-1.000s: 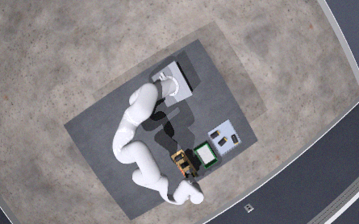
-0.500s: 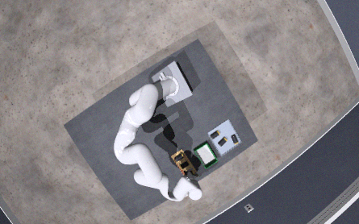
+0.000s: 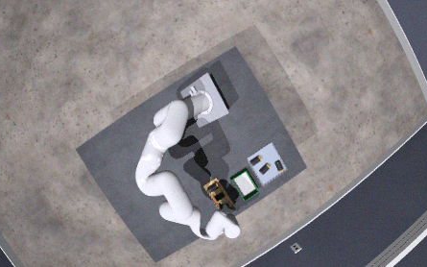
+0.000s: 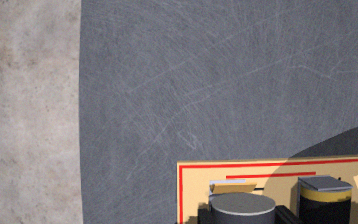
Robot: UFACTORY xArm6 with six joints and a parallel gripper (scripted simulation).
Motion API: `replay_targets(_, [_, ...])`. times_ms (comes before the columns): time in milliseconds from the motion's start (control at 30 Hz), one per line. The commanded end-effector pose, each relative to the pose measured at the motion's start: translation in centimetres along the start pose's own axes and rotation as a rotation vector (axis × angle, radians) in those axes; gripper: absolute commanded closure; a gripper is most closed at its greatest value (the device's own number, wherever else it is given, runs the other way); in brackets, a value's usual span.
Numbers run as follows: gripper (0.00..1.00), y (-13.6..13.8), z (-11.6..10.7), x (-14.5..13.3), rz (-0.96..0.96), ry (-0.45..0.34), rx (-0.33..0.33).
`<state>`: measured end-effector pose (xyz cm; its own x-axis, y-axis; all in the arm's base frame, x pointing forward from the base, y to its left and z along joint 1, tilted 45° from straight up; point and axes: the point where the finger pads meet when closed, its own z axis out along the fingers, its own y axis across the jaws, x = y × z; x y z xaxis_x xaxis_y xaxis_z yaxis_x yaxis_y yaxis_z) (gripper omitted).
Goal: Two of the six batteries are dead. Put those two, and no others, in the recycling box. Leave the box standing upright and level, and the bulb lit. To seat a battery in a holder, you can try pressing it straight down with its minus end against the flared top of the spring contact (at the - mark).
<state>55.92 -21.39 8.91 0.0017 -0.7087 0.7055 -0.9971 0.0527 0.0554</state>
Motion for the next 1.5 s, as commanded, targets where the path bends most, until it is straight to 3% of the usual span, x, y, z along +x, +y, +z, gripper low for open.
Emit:
replay_targets(0, [0.72, -0.1, 0.0, 0.0, 0.001, 0.0, 0.004])
replay_targets(700, [0.72, -0.1, 2.8, 0.0, 0.001, 0.0, 0.004])
replay_targets(1267, [0.72, -0.1, 2.9, 0.0, 0.001, 0.0, 0.004])
replay_targets(1300, [0.49, -0.1, 2.9, 0.0, 0.001, 0.0, 0.004])
replay_targets(1467, [0.49, -0.1, 2.9, 0.0, 0.001, 0.0, 0.004])
